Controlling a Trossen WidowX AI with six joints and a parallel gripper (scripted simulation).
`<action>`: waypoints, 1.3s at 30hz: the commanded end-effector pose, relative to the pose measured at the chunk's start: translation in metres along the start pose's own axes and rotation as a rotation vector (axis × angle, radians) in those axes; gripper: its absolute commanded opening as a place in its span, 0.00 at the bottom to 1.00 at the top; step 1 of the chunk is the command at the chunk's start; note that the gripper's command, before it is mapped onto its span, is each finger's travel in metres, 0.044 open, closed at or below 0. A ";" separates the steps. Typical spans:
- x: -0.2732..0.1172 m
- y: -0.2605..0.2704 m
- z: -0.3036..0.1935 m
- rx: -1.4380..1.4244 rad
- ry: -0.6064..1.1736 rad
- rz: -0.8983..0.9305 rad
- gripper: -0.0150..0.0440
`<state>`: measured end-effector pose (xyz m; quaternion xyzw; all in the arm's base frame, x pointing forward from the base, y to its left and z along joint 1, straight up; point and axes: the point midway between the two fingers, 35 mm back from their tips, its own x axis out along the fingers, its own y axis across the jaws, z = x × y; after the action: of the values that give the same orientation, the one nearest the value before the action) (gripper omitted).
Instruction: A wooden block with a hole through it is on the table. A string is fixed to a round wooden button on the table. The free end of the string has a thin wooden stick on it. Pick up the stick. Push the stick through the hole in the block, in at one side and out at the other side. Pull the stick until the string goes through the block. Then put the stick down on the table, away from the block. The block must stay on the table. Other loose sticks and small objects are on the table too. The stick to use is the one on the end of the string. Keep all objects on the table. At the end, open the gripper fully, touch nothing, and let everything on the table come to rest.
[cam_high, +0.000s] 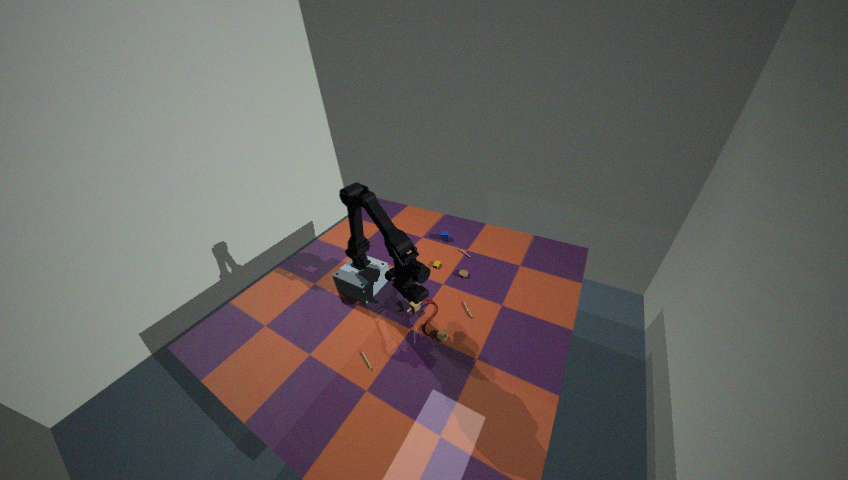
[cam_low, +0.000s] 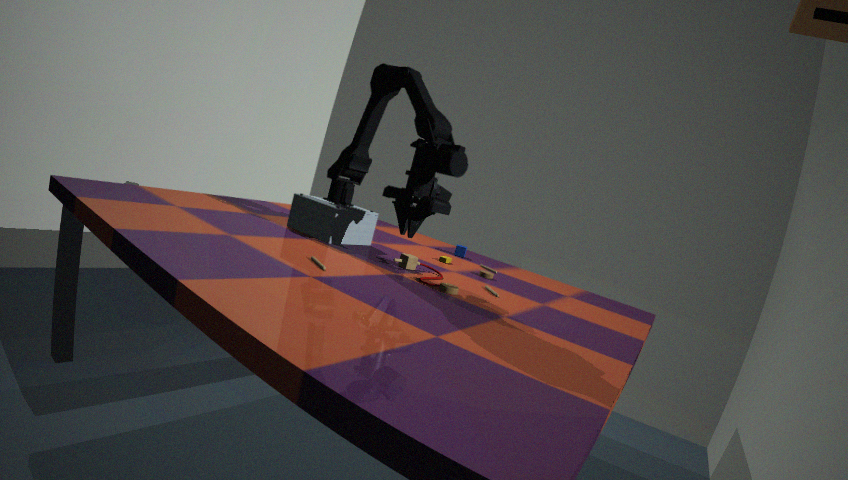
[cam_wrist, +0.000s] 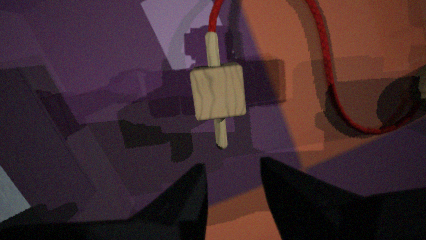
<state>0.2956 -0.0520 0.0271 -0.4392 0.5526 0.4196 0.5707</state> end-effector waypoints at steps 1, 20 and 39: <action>0.009 0.001 -0.001 -0.004 0.005 0.006 0.47; 0.040 0.001 -0.001 -0.004 0.005 0.006 0.47; 0.067 0.004 -0.002 -0.004 0.006 0.007 0.47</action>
<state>0.2953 -0.0523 -0.0362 -0.4385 0.5533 0.4204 0.5700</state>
